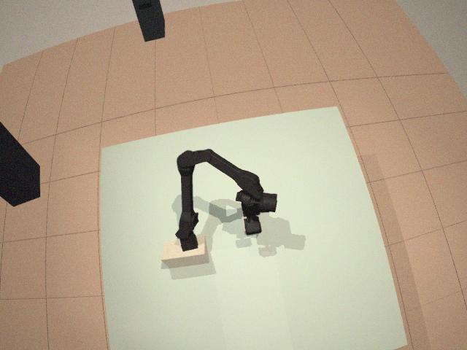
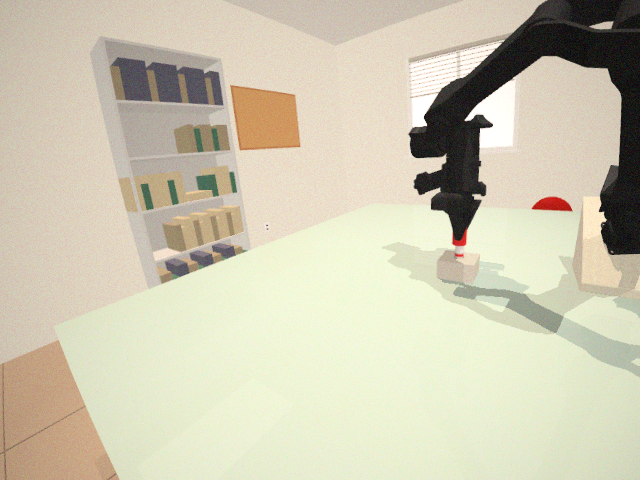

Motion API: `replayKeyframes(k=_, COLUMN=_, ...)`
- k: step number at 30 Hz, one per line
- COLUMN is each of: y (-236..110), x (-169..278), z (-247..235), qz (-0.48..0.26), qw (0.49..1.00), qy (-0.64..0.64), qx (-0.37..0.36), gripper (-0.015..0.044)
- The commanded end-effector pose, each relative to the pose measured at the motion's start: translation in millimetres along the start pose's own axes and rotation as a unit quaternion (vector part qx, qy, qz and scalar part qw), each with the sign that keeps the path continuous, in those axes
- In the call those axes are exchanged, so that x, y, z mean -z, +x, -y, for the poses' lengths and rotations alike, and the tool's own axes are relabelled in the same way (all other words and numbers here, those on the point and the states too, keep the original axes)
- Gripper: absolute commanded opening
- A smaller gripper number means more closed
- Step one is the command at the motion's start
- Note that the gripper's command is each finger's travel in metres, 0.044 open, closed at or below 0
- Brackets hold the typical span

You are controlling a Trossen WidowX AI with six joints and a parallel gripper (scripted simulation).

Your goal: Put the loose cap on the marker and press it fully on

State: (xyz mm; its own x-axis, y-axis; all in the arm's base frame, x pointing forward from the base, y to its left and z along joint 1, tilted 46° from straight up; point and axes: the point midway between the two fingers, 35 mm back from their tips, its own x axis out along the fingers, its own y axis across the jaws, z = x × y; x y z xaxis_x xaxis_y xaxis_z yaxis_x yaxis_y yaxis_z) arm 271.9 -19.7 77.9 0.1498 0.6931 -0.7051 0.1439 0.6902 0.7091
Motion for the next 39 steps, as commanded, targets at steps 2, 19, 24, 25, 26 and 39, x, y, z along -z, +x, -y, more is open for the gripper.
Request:
replayKeyframes(k=2, y=10, x=1, z=-1, qz=0.0, qw=1.0, qy=0.003, qx=-0.002, gripper=0.0)
replayKeyframes(k=19, y=13, x=2, z=-1, qz=-0.001, qw=1.0, qy=0.0, qx=-0.001, gripper=0.0131)
replayKeyframes(k=24, y=13, x=2, z=-1, qz=-0.001, qw=1.0, qy=0.0, qx=-0.001, gripper=0.0263)
replayKeyframes(k=25, y=13, x=2, z=-1, qz=-0.001, qw=1.0, qy=0.0, qx=-0.001, gripper=0.0289)
replayKeyframes(k=26, y=13, x=2, z=-1, qz=-0.001, qw=1.0, qy=0.0, qx=-0.001, gripper=0.0315)
replayKeyframes(k=39, y=-52, x=0, z=1, qz=-0.002, qw=1.0, qy=0.001, qx=0.001, gripper=0.044)
